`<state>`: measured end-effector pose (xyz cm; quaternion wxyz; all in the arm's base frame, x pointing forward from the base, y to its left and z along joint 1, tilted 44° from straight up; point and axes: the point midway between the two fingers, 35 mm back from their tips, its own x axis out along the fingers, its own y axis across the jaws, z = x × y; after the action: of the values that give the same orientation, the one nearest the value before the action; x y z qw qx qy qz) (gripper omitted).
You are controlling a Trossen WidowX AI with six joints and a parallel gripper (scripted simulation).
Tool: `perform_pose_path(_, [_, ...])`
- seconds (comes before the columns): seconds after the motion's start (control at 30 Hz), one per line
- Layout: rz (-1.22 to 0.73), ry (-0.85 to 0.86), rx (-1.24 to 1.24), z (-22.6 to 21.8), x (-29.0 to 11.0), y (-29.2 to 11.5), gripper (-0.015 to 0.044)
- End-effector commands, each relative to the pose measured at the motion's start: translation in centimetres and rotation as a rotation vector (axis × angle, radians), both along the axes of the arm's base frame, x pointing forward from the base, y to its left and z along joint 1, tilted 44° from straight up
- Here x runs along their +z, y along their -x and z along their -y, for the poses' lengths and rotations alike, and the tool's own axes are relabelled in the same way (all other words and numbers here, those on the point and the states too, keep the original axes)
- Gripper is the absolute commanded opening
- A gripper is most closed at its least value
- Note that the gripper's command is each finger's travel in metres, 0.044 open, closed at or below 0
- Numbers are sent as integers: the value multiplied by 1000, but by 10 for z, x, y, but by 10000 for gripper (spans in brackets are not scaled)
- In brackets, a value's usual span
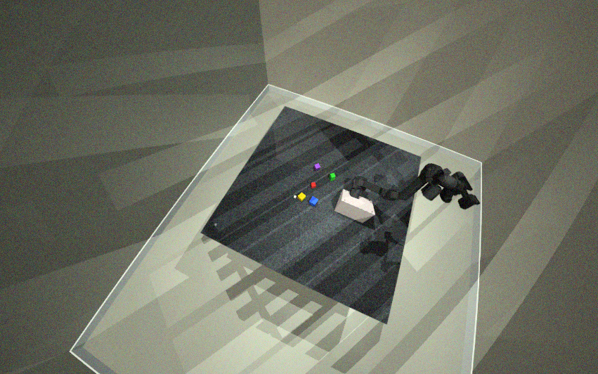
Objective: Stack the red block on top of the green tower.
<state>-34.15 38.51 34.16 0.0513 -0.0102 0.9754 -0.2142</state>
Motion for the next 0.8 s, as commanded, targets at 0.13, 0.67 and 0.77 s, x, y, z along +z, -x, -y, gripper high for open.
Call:
perform_pose_path(0.13, [-82,-242,-26,18,50,2,440])
perform_pose_path(0.67, [-474,-752,59,177,218,-19,440])
perform_pose_path(0.77, [-569,-791,79,218,244,-31,440])
